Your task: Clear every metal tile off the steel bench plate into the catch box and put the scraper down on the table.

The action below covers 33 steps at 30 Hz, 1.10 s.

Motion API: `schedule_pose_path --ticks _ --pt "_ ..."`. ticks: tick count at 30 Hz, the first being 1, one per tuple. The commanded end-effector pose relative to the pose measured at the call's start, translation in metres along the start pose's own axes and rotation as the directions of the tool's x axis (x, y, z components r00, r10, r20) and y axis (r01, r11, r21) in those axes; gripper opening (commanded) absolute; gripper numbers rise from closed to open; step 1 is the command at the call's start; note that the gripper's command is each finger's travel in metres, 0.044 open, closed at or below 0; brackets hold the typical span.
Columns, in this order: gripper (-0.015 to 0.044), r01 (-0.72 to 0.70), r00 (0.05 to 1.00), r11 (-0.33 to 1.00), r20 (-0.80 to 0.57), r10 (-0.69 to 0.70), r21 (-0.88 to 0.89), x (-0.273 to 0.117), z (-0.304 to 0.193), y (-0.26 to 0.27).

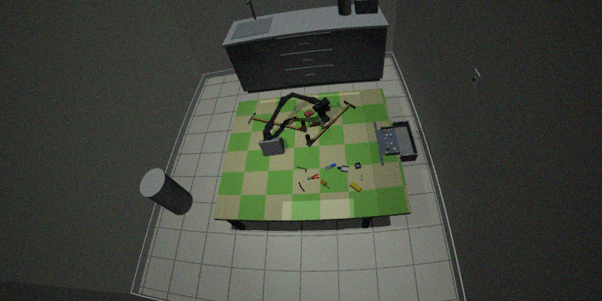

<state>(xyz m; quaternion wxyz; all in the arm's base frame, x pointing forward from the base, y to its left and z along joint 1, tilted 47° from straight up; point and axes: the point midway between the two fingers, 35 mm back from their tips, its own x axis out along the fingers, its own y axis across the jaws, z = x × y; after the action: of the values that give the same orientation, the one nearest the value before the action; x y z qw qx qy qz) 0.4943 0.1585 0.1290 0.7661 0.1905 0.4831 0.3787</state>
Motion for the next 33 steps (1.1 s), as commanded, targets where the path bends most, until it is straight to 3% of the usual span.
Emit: schedule_pose_path --ticks 1,15,33 --pt "0.0 0.002 1.0 1.0 -0.01 -0.002 0.01 0.012 -0.006 -0.002" --pt "0.0 -0.005 1.0 1.0 -0.004 0.005 0.012 0.045 -0.019 0.003" --pt "0.0 -0.004 1.0 1.0 -0.005 0.004 0.012 0.048 -0.013 -0.009"
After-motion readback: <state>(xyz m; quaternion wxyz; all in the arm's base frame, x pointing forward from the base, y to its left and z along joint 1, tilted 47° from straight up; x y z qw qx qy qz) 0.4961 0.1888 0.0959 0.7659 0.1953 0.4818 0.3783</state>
